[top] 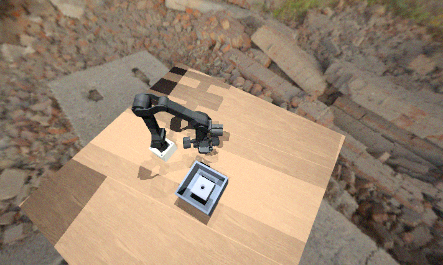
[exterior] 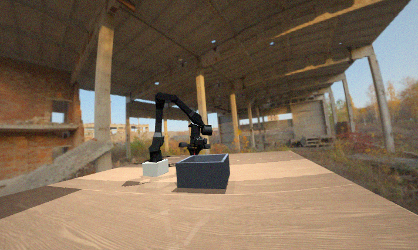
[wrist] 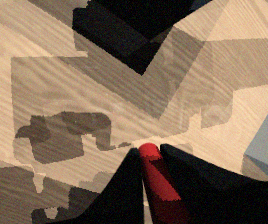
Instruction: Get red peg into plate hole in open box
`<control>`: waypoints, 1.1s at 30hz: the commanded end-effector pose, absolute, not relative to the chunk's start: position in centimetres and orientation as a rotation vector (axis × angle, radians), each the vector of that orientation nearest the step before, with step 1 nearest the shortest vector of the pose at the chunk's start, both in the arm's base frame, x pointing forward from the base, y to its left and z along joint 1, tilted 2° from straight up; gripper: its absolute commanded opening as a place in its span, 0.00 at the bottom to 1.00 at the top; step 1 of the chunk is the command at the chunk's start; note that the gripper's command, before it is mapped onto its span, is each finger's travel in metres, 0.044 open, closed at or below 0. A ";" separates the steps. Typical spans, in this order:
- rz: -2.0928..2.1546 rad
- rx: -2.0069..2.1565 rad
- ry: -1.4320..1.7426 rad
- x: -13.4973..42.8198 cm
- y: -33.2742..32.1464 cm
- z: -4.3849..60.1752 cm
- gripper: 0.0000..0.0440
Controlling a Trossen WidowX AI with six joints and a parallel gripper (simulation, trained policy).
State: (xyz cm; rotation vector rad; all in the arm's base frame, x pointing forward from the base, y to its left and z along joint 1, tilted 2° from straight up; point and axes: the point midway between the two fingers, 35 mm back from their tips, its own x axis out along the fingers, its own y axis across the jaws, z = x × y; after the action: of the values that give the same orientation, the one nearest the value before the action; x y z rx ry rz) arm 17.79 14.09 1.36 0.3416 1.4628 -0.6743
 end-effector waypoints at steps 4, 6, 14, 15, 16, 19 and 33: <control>-0.677 0.368 1.400 19.8 13.7 4.8 0.00; -0.685 0.381 1.383 20.3 13.6 5.7 0.00; -0.746 0.447 1.313 22.8 12.1 8.3 0.00; -0.755 0.457 1.304 23.1 11.8 8.5 0.00; -0.764 0.466 1.295 23.4 11.5 8.7 0.00; -0.790 0.493 1.269 24.5 10.6 9.1 0.00; -0.877 0.568 1.203 29.2 5.2 9.2 0.00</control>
State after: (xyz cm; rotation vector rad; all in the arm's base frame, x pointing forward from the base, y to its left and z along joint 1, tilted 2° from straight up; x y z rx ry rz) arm 27.92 6.64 9.48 0.5617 1.2157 -0.8618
